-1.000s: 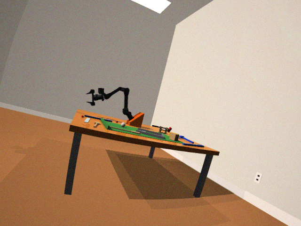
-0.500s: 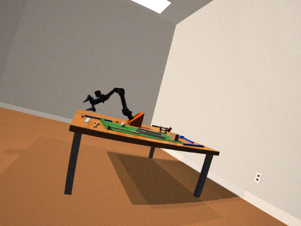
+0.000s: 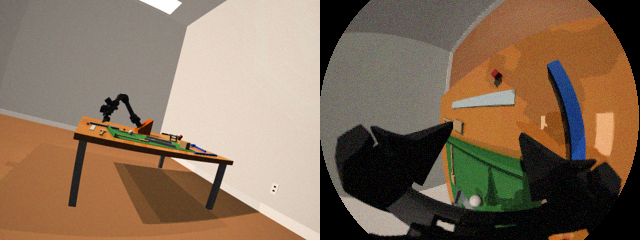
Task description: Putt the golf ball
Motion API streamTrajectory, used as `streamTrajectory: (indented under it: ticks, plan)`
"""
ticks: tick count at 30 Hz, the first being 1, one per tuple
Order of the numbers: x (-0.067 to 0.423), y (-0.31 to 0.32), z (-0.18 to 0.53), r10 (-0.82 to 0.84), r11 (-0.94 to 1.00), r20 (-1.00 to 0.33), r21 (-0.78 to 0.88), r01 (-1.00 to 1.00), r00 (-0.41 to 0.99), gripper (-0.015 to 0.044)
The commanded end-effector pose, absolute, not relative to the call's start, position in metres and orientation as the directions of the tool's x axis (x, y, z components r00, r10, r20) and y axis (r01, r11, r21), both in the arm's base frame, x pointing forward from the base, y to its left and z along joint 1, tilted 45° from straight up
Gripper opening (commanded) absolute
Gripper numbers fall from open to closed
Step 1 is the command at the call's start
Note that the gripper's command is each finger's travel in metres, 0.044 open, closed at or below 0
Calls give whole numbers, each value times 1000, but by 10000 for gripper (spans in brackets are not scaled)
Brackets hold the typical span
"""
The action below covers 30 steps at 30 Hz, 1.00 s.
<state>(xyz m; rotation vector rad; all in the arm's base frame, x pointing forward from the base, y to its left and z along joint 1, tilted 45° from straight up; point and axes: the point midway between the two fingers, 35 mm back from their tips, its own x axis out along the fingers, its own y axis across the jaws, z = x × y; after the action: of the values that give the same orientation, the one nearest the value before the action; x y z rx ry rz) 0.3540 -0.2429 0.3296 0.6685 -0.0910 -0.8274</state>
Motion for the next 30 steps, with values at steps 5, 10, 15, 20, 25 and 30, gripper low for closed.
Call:
streamTrajectory:
  ticks: [5, 10, 15, 20, 25, 30]
  plan:
    - [422, -158, 265, -479, 668, -373, 432, 606, 795, 440]
    - [444, -115, 225, -384, 777, -488, 287, 560, 784, 440]
    - [458, -48, 166, -266, 906, -638, 92, 414, 723, 440]
    - [455, 21, 109, -174, 981, -765, -83, 173, 621, 440]
    - [435, 91, 54, -115, 963, -867, -217, -159, 485, 440]
    - [399, 153, 3, -111, 817, -937, -277, -506, 332, 440]
